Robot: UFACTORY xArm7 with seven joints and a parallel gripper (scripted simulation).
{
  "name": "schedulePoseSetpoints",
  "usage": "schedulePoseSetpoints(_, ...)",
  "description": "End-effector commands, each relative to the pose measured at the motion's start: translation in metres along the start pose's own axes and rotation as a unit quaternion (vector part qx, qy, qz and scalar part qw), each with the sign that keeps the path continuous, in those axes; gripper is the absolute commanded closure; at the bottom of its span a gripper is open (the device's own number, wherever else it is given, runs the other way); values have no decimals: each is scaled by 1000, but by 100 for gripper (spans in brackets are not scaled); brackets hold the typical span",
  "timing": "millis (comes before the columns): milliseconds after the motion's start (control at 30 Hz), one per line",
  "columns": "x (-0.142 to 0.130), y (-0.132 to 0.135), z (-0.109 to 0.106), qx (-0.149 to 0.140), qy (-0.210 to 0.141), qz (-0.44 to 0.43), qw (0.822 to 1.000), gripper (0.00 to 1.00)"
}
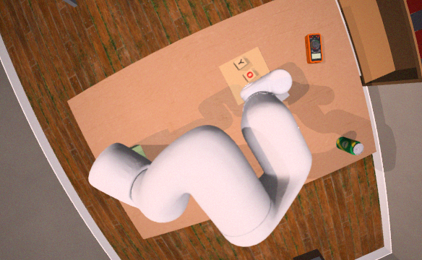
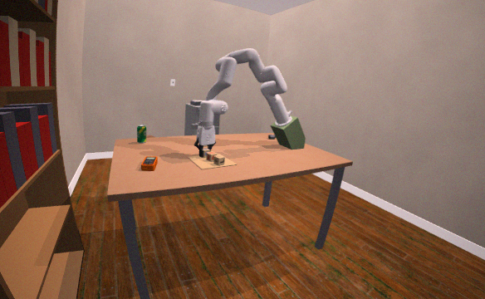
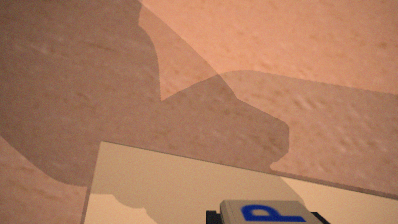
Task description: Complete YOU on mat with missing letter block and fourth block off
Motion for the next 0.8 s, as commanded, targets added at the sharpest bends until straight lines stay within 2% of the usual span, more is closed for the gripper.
schedulePoseSetpoints(0, 0, -2, -1, 2, 0, 0, 1000, 59)
schedulePoseSetpoints(767, 1, -4, -1, 2, 0, 0, 1000, 59)
Point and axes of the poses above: the point where the finger pads meet when closed, its own z axis out along the fingers, its own y axis across the jaws, x = y × z, the point moved 1 cm from there along -z, back along the fingers, and after that the axes turned 15 degrees about -z, right-handed, at the moved point
